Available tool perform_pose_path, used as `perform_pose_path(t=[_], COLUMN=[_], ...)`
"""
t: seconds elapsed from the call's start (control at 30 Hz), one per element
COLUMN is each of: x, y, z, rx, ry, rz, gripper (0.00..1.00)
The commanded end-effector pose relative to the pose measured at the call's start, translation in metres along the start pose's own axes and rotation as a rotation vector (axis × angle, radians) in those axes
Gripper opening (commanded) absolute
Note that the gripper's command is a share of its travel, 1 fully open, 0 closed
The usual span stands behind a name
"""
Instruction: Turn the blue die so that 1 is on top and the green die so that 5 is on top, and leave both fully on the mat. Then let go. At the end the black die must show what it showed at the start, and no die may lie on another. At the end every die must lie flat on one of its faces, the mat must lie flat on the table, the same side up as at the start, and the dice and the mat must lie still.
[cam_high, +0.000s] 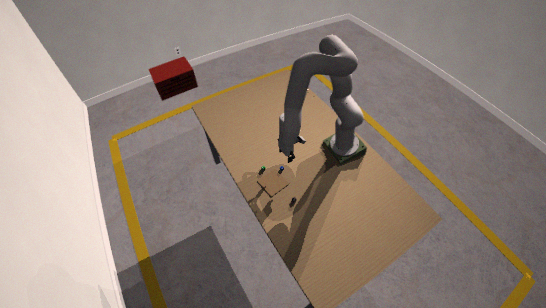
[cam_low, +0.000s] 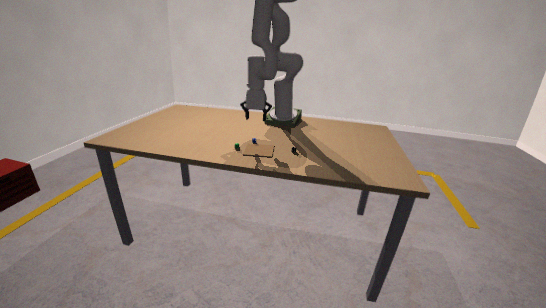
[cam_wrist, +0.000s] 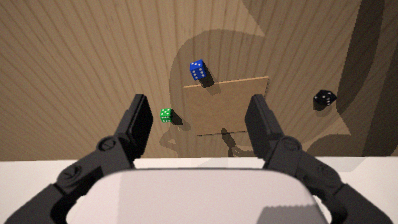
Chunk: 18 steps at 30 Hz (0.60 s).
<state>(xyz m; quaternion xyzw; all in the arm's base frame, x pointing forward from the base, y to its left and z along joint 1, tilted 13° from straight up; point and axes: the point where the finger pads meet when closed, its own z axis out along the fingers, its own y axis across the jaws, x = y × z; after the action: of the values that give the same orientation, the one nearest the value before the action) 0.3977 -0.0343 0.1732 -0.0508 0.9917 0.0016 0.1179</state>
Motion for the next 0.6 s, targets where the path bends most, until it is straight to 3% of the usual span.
perform_pose_path(t=[0.0,0.23,0.57], x=[-0.001,-0.001,-0.001], y=[0.001,0.001,0.001], z=[-0.017,-0.03,-0.032], rx=[0.014,0.014,0.014], ry=[0.008,0.008,0.008], rz=[0.001,0.001,0.001], gripper=[1.0,1.0,1.0])
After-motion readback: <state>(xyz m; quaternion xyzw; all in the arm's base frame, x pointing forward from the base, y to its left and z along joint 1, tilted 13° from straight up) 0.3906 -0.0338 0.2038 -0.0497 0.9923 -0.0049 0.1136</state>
